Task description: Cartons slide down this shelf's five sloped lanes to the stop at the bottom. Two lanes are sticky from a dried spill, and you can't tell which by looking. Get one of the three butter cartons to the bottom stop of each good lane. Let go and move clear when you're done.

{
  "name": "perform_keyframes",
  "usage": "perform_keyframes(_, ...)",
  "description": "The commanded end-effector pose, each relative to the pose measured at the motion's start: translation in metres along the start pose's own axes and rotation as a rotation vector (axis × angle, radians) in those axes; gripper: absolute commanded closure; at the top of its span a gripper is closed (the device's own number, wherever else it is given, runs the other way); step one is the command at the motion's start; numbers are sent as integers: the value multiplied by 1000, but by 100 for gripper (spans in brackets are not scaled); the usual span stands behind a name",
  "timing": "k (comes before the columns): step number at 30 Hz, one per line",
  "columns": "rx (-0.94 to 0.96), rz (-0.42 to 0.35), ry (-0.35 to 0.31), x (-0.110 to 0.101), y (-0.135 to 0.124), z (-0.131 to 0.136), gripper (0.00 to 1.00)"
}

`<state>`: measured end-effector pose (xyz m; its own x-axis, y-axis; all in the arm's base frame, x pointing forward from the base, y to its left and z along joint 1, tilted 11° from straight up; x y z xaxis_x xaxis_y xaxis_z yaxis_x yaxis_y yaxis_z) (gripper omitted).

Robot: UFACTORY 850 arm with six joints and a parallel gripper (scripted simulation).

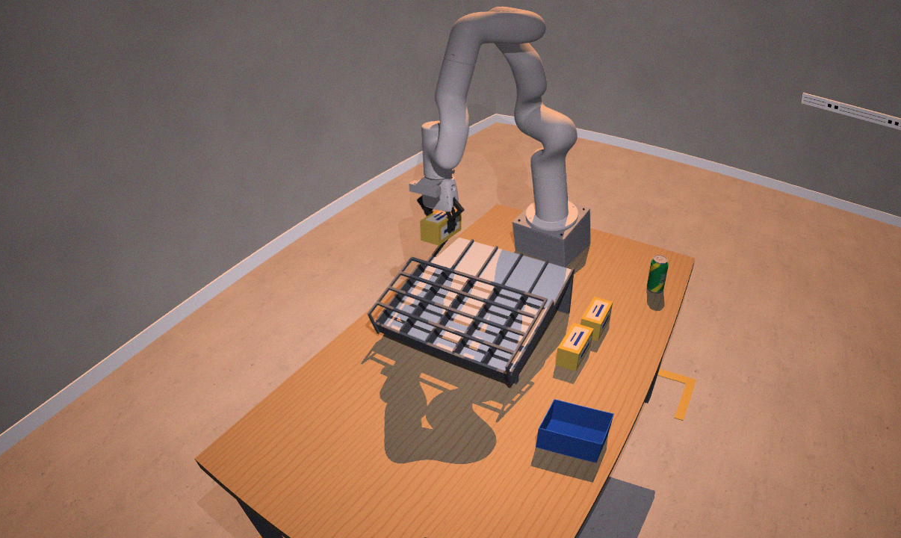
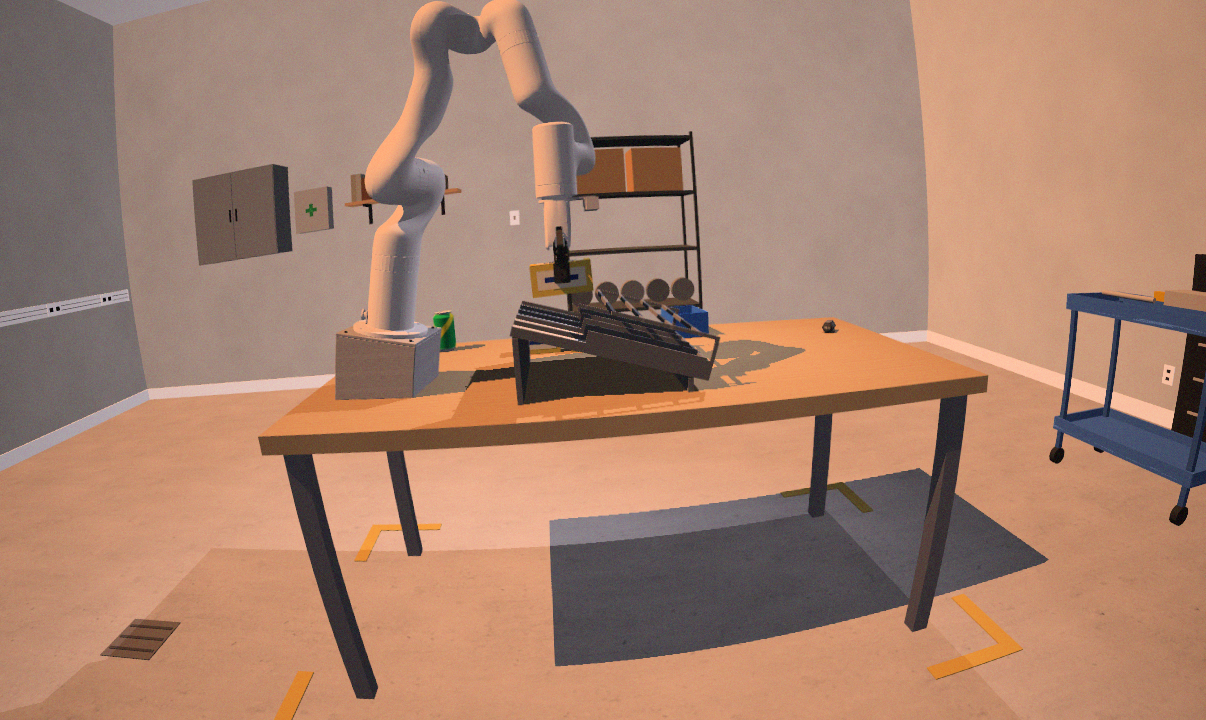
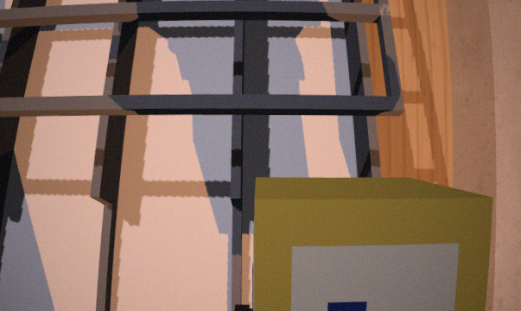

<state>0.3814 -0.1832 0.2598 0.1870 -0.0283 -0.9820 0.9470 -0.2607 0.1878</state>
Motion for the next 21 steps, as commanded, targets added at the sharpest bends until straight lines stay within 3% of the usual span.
perform_keyframes(1,0,2,0,0,1,0,100)
perform_keyframes(5,0,2,0,0,1,0,100)
perform_keyframes(6,-1,-94,-24,10,8,-1,100)
perform_keyframes(21,-1,-94,-24,10,8,-1,100)
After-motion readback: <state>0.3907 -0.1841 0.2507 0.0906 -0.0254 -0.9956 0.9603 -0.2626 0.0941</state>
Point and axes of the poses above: the point where the finger pads meet when closed, its own x axis out along the fingers, its own z axis across the jaws, y = z × x, the point moved 7 cm from there along -x, back along the fingers, and after that the axes turned 14 degrees about x, right-handed, at the moved point
